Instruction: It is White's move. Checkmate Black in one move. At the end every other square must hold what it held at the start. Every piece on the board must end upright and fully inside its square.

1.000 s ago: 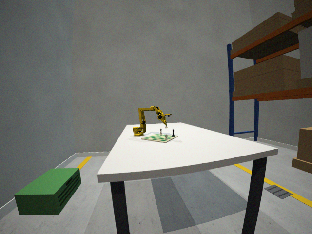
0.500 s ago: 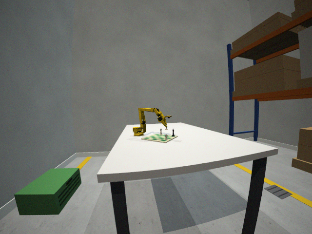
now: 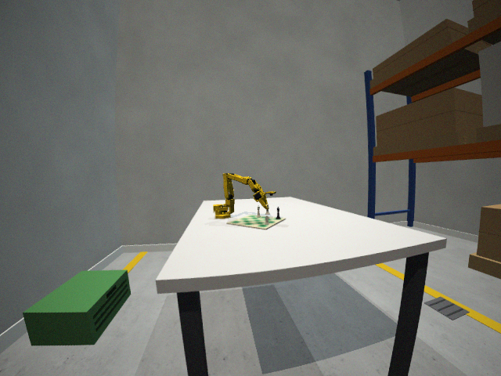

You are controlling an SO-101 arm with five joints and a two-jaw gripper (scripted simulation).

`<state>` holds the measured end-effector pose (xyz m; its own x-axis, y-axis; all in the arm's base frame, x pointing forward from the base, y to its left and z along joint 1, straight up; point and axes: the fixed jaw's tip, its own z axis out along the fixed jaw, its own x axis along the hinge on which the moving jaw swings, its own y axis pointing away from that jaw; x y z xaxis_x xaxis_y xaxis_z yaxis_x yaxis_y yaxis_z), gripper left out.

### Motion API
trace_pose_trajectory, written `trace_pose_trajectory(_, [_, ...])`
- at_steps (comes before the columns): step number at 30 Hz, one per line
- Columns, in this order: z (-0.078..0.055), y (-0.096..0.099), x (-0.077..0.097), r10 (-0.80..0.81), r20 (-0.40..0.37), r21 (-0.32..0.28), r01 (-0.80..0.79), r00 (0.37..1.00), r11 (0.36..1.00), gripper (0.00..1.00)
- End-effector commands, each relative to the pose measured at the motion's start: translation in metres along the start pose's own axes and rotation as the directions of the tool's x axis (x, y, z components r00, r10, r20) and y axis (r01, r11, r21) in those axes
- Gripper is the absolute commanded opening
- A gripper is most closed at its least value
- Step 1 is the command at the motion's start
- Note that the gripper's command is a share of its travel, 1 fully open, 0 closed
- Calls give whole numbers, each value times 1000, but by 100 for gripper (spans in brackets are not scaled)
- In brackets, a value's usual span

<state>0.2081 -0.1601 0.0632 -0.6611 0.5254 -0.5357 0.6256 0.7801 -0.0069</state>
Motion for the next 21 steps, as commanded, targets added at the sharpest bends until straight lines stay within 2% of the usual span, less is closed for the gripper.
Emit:
trace_pose_trajectory(1, [9, -3, 7, 9, -14, 5, -9, 1000, 1000, 0])
trace_pose_trajectory(9, [16, -3, 11, 9, -14, 5, -9, 1000, 1000, 0])
trace_pose_trajectory(21, [17, -3, 12, 9, -14, 5, -9, 1000, 1000, 0])
